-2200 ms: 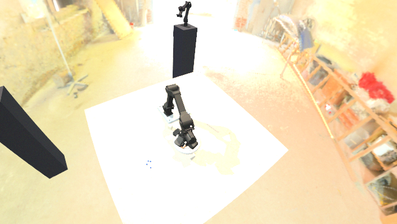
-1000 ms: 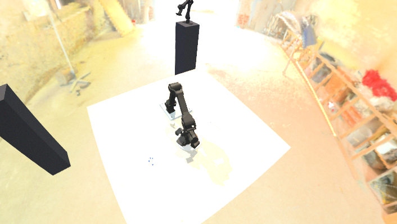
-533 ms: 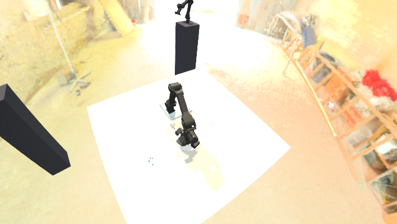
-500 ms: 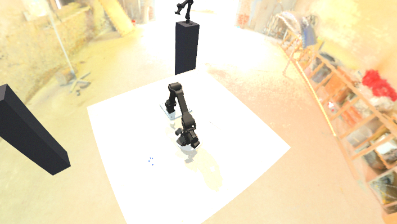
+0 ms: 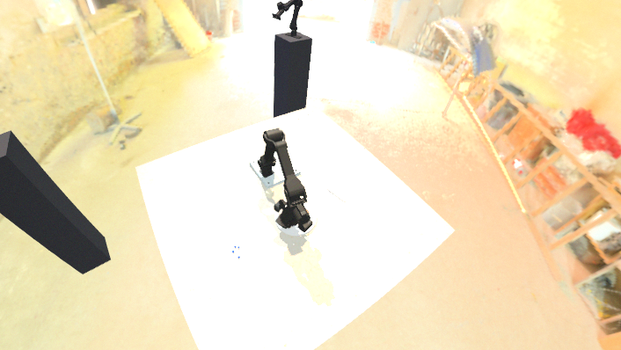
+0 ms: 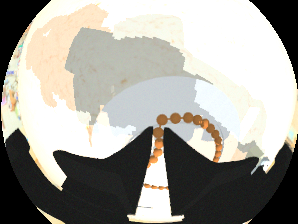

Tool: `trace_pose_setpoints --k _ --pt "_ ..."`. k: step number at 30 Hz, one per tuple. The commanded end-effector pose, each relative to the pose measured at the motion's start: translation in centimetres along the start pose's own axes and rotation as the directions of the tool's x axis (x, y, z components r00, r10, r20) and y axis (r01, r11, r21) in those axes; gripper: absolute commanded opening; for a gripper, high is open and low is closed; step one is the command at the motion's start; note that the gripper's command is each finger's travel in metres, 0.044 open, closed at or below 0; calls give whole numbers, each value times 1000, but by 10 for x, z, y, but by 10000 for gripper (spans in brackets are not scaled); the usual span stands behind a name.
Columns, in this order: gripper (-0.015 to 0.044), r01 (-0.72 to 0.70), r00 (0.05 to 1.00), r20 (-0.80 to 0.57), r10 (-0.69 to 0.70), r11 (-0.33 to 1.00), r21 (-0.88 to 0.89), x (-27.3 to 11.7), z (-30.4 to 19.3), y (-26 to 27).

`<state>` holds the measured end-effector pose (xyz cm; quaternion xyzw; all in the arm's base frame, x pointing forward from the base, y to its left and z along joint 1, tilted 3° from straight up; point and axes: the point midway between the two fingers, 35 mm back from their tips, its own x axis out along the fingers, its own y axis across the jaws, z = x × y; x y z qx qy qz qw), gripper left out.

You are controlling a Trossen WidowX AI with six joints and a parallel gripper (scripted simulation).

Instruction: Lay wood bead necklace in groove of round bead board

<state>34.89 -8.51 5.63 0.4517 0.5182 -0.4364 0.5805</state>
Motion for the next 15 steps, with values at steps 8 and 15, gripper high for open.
trace_pose_setpoints --k 8,15 --pt "0 0 1000 0 0 1000 0 0 0 0" --pt "0 2 1000 -3 -2 1000 6 -6 -1 -1"
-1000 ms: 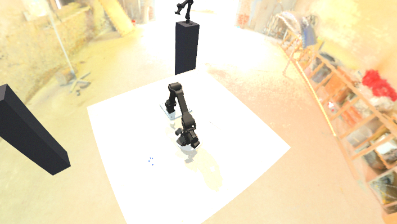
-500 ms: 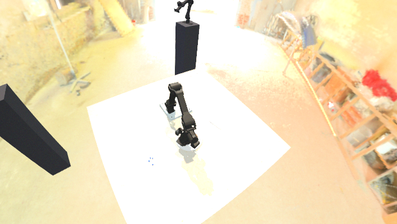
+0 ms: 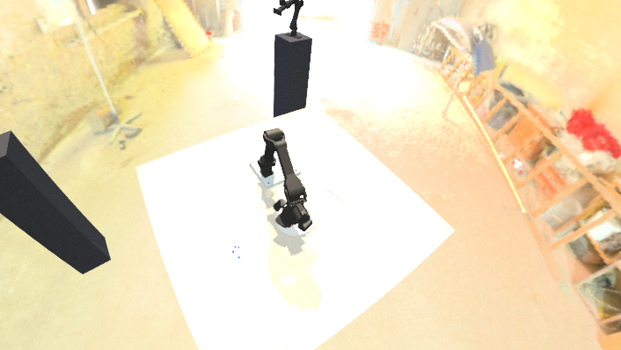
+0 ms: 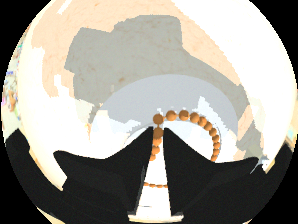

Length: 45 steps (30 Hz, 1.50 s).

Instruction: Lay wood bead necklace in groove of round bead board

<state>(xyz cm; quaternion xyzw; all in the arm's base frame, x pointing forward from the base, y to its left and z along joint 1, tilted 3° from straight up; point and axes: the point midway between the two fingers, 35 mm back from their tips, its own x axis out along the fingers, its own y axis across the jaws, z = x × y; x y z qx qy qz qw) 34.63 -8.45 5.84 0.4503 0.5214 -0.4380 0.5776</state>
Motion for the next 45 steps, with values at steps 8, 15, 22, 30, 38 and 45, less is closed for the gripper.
trace_pose_setpoints --k 8,15,22,30,38,45 --pt "0 -7 1000 2 7 1000 6 -4 8 11" --pt "0 -7 1000 2 7 1000 6 -4 8 11" --pt "0 -7 1000 2 7 1000 6 3 8 11" --pt "157 -10 1000 5 10 1000 8 0 9 12" --pt "368 -9 1000 4 9 1000 7 -2 9 12" --pt "440 -7 1000 2 7 1000 6 -4 8 11"
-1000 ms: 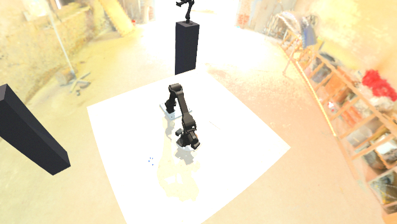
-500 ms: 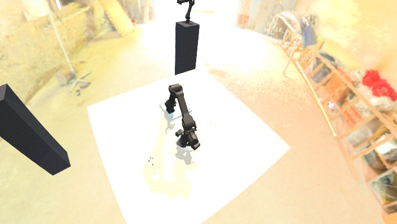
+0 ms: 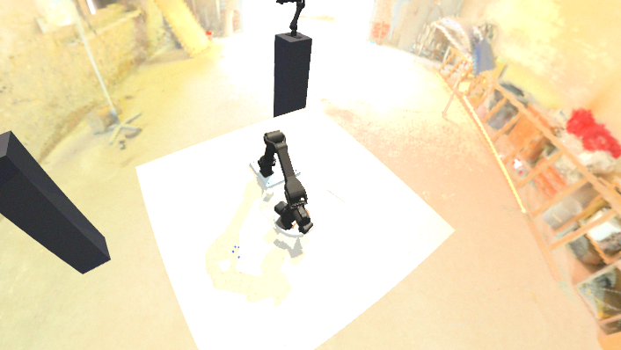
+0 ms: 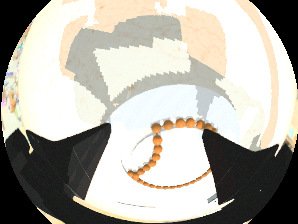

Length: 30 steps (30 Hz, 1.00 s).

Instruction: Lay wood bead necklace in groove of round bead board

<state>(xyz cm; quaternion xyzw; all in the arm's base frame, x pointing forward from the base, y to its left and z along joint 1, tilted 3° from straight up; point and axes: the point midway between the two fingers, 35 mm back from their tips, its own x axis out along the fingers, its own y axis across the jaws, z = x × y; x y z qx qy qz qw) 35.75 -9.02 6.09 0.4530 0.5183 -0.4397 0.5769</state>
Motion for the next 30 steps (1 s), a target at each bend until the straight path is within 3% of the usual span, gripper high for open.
trace_pose_setpoints --k 1,22,30 --pt "440 -4 1000 0 4 1000 -2 -2 0 1" --pt "440 -4 1000 0 4 1000 -2 -2 0 1" --pt "230 -5 1000 -1 4 987 -159 -35 -11 0"
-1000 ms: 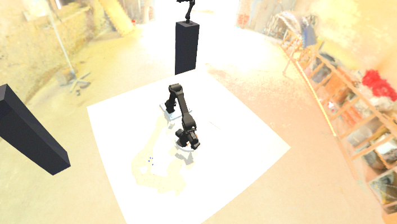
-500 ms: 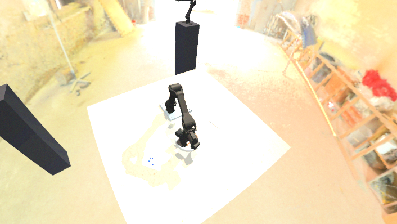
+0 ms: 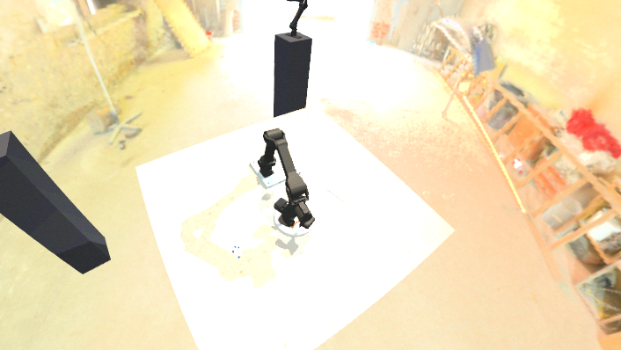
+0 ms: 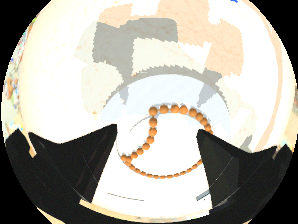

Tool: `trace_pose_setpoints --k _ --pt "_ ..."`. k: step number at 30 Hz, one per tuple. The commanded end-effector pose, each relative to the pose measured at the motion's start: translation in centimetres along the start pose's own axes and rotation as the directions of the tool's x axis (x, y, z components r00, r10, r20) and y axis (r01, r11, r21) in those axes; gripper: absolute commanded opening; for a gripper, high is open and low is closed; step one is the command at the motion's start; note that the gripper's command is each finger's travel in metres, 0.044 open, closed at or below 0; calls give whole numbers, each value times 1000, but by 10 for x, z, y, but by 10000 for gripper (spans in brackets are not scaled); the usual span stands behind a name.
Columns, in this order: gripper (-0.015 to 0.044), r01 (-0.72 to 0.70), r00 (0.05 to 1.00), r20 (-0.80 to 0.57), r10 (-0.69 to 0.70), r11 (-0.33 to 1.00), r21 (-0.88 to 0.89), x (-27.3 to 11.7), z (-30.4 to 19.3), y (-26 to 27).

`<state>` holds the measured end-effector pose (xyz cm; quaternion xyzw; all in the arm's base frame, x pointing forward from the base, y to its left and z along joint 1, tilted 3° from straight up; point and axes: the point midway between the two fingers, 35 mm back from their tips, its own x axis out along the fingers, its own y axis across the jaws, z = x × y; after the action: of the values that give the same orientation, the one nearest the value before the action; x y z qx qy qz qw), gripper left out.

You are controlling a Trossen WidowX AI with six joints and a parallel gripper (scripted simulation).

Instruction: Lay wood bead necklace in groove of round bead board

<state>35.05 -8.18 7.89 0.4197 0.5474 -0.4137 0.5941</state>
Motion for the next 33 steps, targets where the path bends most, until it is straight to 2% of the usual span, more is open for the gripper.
trace_pose_setpoints --k 1,4,5,33 --pt "204 -19 1000 10 20 998 -54 -16 -2 4" --pt "125 -19 1000 10 20 998 -54 -15 -2 4" --pt "120 -19 1000 10 20 998 -54 -12 -2 4" --pt "120 -20 1000 10 20 998 -53 23 -2 4"
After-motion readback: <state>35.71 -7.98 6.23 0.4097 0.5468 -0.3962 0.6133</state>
